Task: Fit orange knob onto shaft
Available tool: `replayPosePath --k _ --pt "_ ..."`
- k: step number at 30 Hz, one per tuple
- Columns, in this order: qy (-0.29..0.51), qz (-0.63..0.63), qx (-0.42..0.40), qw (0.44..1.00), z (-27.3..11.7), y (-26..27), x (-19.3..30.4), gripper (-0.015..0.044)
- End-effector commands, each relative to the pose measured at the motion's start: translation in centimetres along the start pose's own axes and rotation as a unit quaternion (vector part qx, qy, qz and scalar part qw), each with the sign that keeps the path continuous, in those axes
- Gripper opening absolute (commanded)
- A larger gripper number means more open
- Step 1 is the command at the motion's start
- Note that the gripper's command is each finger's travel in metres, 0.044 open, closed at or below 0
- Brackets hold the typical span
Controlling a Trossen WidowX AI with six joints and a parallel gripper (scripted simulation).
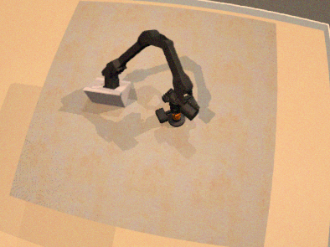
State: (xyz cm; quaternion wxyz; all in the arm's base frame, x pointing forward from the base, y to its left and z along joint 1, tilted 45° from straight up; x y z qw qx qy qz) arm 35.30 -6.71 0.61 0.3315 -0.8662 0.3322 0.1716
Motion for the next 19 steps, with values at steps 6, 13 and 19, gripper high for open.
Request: replayPosePath --k 6,13,19 --pt "0.002 0.0 -0.002 1.0 -5.6 -0.1 0.4 0.044" --pt "0.001 0.0 -0.002 1.0 -9.6 -0.1 0.4 0.044" --pt "0.001 0.0 -0.002 1.0 -9.6 -0.1 0.5 0.044"
Point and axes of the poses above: the point midway between the two fingers, 35 mm back from their tips, its own z axis out along the fingers, its own y axis across the jaws, x = y × z, the point moved 9 cm from there along -z, back along the fingers, and after that the axes turned 5 degrees about -z, right-handed, at the moved point
